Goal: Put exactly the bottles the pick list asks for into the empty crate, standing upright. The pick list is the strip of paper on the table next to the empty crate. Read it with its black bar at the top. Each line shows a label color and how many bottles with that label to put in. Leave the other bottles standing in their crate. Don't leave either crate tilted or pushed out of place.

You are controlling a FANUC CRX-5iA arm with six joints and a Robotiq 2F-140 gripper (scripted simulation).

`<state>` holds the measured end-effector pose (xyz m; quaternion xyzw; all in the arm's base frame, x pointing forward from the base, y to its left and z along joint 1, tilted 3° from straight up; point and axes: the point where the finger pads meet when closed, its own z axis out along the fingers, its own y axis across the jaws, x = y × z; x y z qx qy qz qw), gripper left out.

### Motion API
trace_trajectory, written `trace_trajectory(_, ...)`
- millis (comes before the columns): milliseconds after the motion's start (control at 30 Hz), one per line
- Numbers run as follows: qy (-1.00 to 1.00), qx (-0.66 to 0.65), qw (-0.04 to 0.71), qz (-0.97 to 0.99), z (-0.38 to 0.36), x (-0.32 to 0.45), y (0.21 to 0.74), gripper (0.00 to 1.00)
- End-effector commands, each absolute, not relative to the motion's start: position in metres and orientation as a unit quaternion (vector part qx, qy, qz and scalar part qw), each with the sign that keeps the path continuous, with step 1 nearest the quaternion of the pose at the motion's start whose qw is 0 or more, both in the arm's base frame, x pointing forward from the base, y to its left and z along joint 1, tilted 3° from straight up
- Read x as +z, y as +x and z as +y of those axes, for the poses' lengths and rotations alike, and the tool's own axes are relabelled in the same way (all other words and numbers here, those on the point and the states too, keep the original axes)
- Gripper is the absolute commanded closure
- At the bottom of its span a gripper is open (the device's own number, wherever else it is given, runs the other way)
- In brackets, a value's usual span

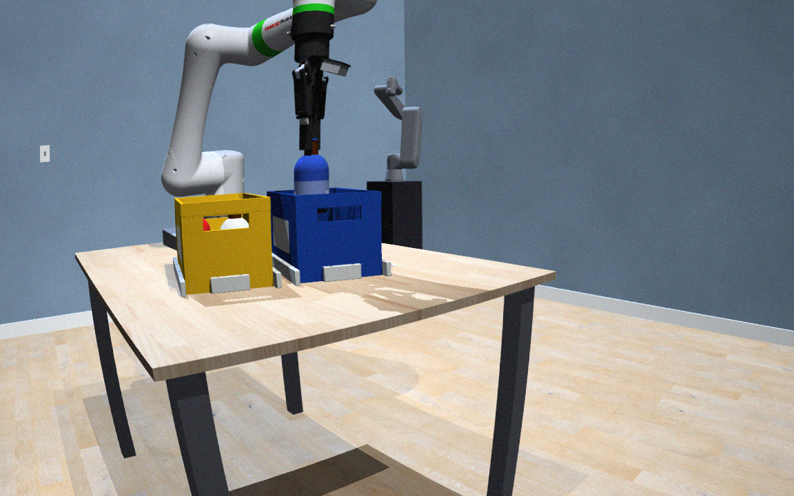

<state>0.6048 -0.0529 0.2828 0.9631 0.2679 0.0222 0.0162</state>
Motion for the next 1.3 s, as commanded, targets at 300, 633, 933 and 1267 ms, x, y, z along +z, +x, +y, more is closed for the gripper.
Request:
trace_trajectory(300,0.963,0.023,0.017,0.268,-0.053,0.275,0.606,0.9)
trace_trajectory(633,0.963,0.023,0.017,0.268,-0.053,0.266,0.606,0.9)
trace_trajectory(933,0.963,0.023,0.017,0.268,-0.054,0.258,0.606,0.9)
trace_trajectory(1267,0.963,0.023,0.017,0.268,-0.054,0.25,0.607,0.9)
